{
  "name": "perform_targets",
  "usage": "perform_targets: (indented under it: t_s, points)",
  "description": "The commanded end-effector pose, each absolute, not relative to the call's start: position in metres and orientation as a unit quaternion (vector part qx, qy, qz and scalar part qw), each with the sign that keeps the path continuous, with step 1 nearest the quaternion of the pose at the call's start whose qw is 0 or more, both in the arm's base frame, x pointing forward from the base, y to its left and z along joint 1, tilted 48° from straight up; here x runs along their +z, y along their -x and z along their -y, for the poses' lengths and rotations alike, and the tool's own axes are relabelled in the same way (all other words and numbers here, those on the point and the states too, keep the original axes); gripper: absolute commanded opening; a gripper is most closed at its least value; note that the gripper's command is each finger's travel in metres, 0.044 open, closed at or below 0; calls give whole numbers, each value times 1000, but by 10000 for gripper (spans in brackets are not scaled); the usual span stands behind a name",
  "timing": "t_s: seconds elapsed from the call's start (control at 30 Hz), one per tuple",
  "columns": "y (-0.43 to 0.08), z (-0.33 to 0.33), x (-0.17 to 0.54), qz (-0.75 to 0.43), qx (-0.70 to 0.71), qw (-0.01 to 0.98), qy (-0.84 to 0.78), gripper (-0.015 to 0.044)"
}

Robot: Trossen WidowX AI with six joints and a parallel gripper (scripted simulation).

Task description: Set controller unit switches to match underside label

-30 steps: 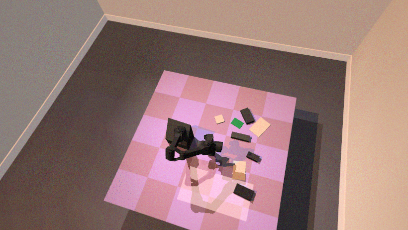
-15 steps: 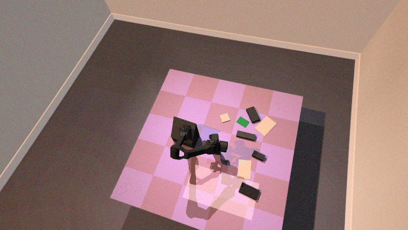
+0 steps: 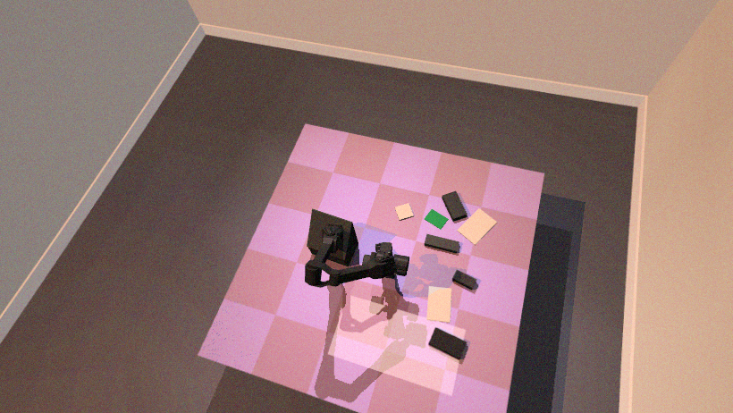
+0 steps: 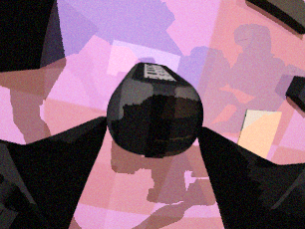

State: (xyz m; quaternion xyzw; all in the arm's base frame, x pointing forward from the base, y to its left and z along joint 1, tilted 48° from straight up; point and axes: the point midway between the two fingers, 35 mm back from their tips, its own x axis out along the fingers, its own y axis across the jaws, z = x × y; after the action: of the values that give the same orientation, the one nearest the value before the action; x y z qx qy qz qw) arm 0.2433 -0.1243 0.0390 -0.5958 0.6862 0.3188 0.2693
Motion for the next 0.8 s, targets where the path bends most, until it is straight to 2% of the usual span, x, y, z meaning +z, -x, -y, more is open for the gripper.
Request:
perform_targets:
  t_s: [0.0, 0.77]
  points:
    - [-242, 131, 42, -692, 312, 263, 595, 338]
    - [-242, 146, 51, -699, 295, 243, 604, 338]
